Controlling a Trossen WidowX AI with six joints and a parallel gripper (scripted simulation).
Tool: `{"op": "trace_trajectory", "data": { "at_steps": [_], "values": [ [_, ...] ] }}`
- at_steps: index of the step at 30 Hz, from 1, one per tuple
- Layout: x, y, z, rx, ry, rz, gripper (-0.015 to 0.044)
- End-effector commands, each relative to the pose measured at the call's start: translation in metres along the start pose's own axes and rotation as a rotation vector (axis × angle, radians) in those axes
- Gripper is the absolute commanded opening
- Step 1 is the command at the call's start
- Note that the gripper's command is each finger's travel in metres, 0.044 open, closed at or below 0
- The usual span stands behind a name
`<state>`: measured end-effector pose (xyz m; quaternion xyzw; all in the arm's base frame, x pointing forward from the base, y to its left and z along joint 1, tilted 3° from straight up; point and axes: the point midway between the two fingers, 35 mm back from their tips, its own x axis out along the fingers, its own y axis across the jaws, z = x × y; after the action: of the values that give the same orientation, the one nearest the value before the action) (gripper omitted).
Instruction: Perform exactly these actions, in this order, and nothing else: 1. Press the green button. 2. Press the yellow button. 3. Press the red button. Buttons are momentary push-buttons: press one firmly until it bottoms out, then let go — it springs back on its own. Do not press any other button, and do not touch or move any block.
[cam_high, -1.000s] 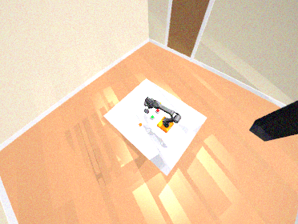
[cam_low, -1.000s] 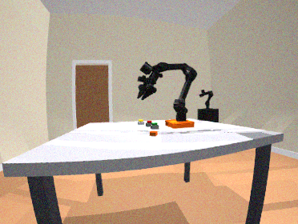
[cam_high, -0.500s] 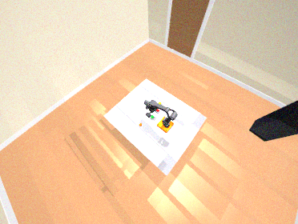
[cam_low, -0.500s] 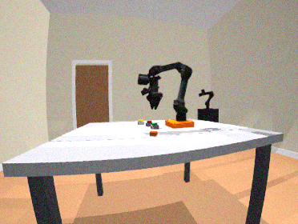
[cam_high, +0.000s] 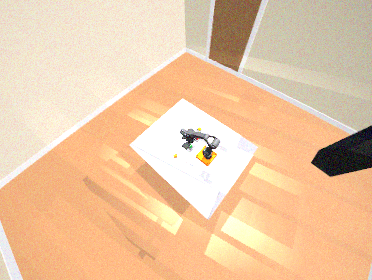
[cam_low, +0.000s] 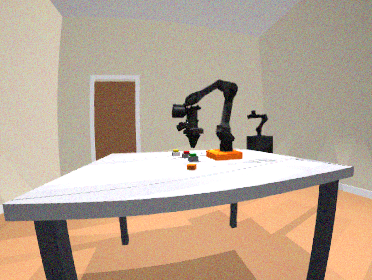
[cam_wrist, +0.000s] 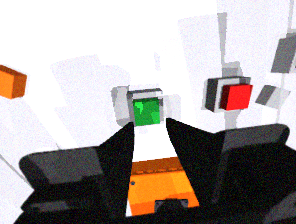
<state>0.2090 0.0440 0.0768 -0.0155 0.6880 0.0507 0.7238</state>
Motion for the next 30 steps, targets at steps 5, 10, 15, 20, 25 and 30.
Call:
{"op": "trace_trajectory", "data": {
  "at_steps": [5, 10, 15, 20, 25, 30],
  "values": [
    [0.005, 0.0, -0.001, 0.004, 0.002, 0.003, 0.002],
    [0.005, 0.0, -0.001, 0.004, 0.002, 0.003, 0.002],
    [0.008, 0.001, -0.001, 0.004, 0.002, 0.003, 0.002],
    [0.016, 0.001, 0.0, 0.004, 0.002, 0.003, 0.002],
    [0.025, 0.001, 0.0, 0.004, 0.003, 0.003, 0.002],
    [0.033, 0.001, -0.001, 0.004, 0.003, 0.003, 0.002]
  ]
}}
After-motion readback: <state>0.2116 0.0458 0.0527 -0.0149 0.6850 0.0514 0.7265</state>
